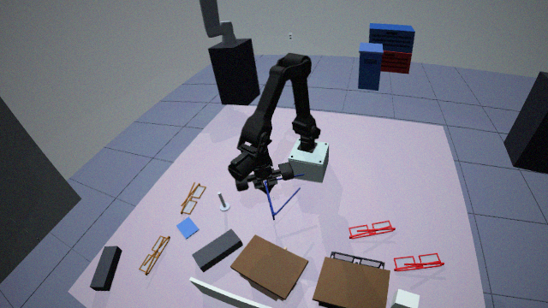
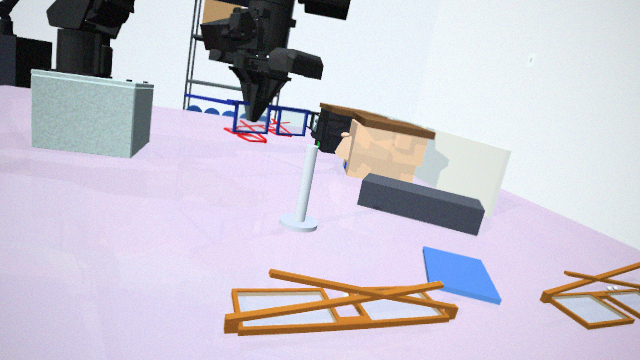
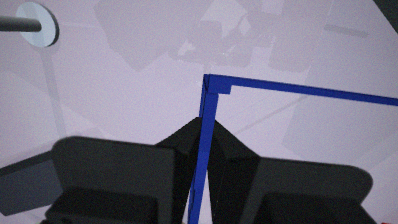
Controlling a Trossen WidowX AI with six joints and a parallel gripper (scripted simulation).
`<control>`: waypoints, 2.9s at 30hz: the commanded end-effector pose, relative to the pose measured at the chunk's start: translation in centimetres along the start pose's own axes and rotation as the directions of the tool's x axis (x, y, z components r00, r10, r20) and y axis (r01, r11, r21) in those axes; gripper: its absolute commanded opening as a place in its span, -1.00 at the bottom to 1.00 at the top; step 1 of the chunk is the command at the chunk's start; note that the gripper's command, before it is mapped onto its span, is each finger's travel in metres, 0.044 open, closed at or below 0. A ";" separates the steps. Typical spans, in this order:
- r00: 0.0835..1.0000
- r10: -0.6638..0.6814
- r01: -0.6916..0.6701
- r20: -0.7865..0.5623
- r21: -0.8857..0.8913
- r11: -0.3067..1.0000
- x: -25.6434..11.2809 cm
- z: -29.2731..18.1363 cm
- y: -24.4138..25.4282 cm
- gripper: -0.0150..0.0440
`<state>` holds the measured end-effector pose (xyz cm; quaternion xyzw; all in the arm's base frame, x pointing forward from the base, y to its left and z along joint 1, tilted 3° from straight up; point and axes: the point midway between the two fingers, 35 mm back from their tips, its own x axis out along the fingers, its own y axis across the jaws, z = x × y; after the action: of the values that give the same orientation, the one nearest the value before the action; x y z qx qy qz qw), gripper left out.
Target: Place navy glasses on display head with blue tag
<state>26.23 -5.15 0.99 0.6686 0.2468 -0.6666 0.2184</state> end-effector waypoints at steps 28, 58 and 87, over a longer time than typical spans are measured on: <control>1.000 0.019 -0.019 -0.011 -0.003 1.000 -5.2 1.5 8.5 -0.49; 1.000 0.029 -0.029 -0.002 -0.003 1.000 -4.6 10.9 21.7 -0.49; 1.000 0.029 -0.029 -0.002 -0.003 1.000 1.4 11.1 22.0 -0.49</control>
<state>31.19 -28.96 -1.57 0.6719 0.2408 -0.6636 0.2242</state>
